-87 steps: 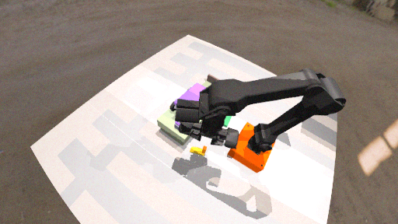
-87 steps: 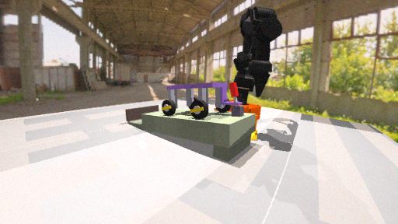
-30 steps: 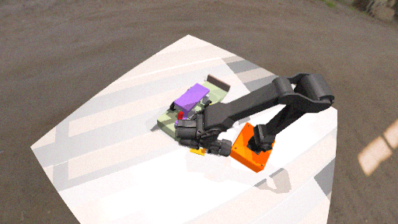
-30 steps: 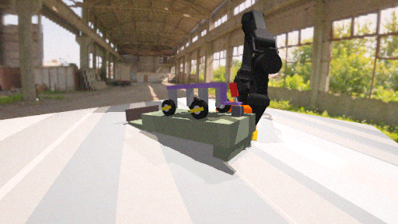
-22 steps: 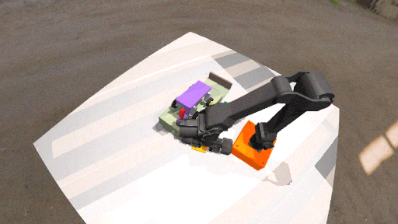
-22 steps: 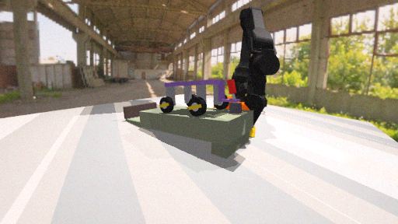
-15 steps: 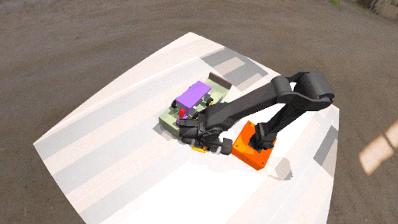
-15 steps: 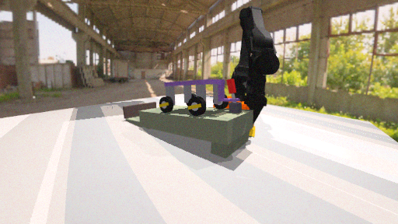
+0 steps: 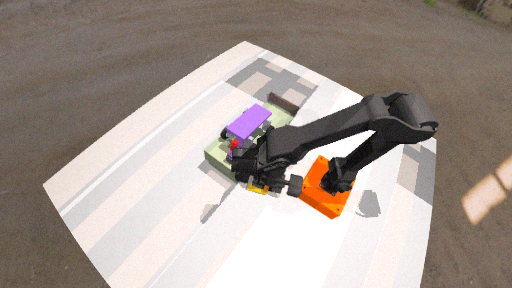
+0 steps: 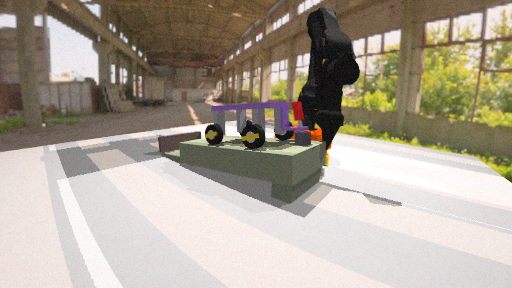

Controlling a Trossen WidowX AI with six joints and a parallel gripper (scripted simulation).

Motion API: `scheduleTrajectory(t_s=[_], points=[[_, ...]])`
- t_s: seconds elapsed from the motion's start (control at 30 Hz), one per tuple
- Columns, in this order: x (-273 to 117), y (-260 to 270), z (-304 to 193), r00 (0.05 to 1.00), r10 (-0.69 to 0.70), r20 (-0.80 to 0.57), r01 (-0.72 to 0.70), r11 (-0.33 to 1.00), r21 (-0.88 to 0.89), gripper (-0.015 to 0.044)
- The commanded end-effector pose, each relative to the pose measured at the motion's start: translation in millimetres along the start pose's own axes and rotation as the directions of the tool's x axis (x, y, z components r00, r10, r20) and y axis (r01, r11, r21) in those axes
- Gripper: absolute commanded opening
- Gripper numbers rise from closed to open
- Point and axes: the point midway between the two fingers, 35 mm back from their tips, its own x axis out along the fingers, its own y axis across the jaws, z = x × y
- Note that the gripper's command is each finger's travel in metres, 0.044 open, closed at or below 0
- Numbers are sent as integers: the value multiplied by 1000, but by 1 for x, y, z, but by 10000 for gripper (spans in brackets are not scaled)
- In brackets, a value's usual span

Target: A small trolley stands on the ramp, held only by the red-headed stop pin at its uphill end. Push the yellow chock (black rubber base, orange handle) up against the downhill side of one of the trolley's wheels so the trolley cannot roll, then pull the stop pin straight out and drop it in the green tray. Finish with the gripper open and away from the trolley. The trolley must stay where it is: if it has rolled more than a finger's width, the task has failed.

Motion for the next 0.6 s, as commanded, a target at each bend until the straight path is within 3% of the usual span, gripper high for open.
scheduleTrajectory(t_s=[0.0, 0.57], points=[[-14, 1, 0, 1000, 7, 1, -7, 1000, -2, 0], [-72, -1, 0, 1000, 7, 1, -7, 1000, -2, 0]])
